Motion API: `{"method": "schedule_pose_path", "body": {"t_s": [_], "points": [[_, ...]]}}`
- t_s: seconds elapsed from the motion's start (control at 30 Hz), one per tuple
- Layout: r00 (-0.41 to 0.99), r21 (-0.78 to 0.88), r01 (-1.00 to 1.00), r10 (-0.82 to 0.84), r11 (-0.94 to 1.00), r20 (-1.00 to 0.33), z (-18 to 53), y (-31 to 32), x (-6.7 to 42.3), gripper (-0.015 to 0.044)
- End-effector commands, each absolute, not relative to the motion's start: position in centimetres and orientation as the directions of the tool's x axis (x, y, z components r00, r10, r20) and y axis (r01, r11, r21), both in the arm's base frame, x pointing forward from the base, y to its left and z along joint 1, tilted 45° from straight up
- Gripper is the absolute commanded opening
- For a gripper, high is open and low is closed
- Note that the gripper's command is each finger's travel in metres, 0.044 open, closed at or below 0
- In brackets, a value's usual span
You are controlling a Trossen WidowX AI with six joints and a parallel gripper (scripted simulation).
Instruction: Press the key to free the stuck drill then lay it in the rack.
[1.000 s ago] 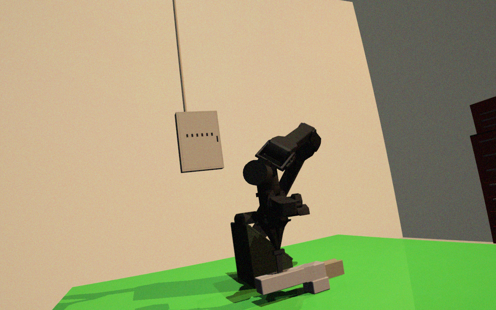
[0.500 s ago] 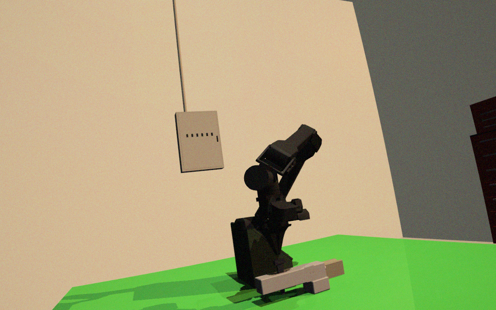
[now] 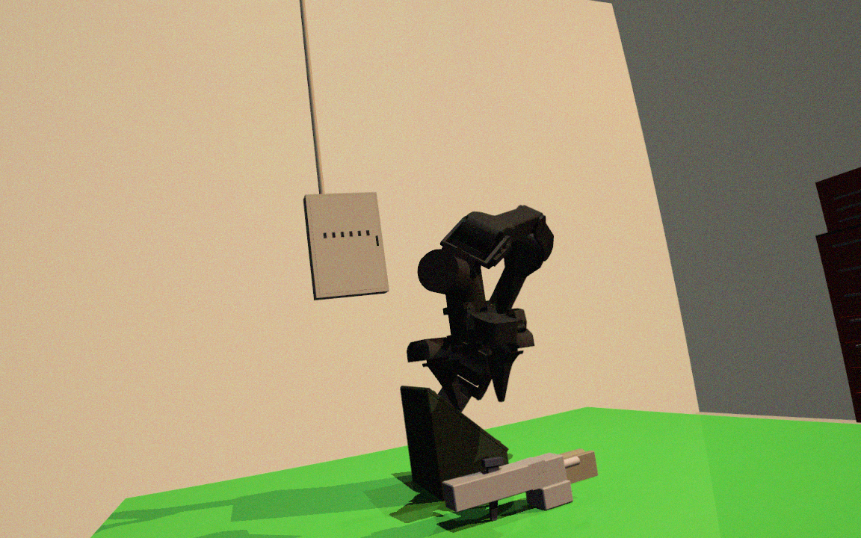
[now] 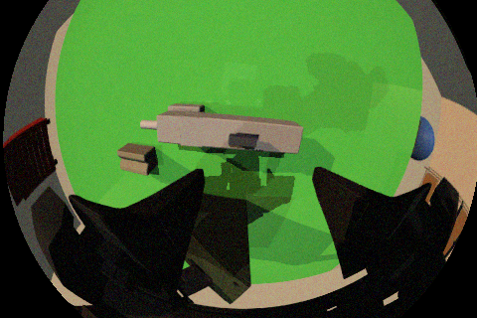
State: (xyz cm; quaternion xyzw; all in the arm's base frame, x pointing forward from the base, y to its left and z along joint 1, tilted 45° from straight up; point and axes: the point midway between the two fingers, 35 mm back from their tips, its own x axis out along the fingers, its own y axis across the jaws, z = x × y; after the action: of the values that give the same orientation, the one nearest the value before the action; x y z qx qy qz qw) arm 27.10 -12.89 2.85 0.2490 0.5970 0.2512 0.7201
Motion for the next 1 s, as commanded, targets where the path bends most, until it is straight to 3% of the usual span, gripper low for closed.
{"method": "schedule_pose_path", "body": {"t_s": [0.0, 0.17, 0.3, 0.97], "points": [[0.146, 0.567, -0.391, 0.657, 0.725, -0.74, 3.9, -8.3, 28.6, 0.044], [0.147, 0.225, -0.868, 0.662, 0.442, -0.735, 5.7, -0.3, 29.4, 0.044], [0.14, -0.063, -0.989, 0.687, 0.137, -0.713, 6.9, 5.0, 28.6, 0.044], [0.14, -0.077, -0.99, 0.688, 0.121, -0.712, 6.7, 5.3, 28.6, 0.044]]}}
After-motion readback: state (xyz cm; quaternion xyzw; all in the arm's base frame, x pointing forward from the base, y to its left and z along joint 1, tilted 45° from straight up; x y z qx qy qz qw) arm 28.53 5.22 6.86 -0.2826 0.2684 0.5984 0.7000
